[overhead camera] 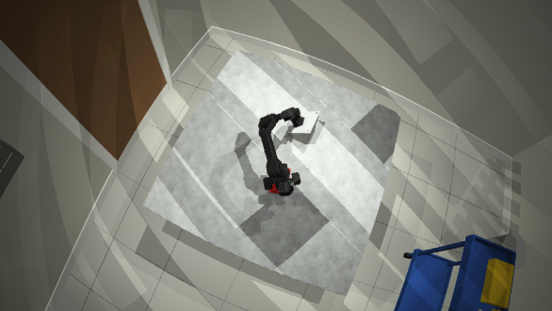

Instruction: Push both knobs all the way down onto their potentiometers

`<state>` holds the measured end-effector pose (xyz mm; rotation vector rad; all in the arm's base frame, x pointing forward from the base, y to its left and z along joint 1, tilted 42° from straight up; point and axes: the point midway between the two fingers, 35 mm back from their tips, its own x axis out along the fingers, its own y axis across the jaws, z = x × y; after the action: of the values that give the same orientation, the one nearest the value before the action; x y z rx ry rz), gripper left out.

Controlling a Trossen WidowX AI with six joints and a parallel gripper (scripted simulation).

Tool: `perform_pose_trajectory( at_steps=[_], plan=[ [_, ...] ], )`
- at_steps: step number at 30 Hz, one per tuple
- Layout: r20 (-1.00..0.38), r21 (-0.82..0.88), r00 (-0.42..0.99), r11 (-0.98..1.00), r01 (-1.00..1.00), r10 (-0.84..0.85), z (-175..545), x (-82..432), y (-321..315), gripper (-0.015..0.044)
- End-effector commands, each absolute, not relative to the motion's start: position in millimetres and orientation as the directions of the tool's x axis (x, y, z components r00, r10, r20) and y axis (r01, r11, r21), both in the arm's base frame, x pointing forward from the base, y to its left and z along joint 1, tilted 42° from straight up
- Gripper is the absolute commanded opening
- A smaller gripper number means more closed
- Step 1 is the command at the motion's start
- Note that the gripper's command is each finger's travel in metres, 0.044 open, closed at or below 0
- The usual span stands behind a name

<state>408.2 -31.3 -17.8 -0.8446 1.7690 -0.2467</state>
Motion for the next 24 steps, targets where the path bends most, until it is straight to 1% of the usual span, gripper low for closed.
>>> perform_pose_trajectory(
  at_steps=[1,24],
  plan=[
    [-0.747,-0.55,-0.146,0.726,-0.412,-0.649,-22.2,407.7,-39.3,0.0],
    [-0.747,-0.55,-0.146,0.726,-0.412,-0.649,-23.9,407.3,-40.7,0.0]
  ],
)
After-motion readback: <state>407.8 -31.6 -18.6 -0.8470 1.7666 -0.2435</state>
